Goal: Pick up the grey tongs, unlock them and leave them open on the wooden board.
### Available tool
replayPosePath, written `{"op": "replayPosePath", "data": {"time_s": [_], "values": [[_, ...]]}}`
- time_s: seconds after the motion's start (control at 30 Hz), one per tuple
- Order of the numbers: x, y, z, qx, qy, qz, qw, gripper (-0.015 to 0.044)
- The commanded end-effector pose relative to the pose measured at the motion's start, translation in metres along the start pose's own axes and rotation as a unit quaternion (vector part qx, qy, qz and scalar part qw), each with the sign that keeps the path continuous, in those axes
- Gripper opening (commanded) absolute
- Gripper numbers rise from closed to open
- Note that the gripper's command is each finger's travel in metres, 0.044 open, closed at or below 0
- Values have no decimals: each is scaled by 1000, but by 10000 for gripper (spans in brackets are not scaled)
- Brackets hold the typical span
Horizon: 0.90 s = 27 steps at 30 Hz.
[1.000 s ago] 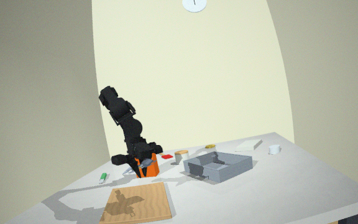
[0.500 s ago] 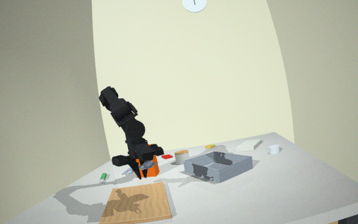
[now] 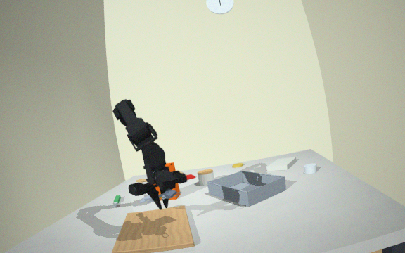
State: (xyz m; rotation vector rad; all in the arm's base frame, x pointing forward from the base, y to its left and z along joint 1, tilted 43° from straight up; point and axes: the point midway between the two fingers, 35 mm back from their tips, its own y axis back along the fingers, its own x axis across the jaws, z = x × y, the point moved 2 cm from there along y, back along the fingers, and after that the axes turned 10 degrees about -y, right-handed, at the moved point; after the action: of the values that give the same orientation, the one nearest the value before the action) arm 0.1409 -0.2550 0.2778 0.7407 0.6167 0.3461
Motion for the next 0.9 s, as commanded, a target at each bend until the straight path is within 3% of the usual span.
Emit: {"op": "replayPosePath", "data": {"time_s": [0.0, 0.73, 0.87], "values": [[1, -6, 0, -1, 3, 2, 1000, -150], [0, -35, -2, -1, 4, 1, 1000, -150], [0, -34, -2, 1, 1, 0, 1000, -45]]}}
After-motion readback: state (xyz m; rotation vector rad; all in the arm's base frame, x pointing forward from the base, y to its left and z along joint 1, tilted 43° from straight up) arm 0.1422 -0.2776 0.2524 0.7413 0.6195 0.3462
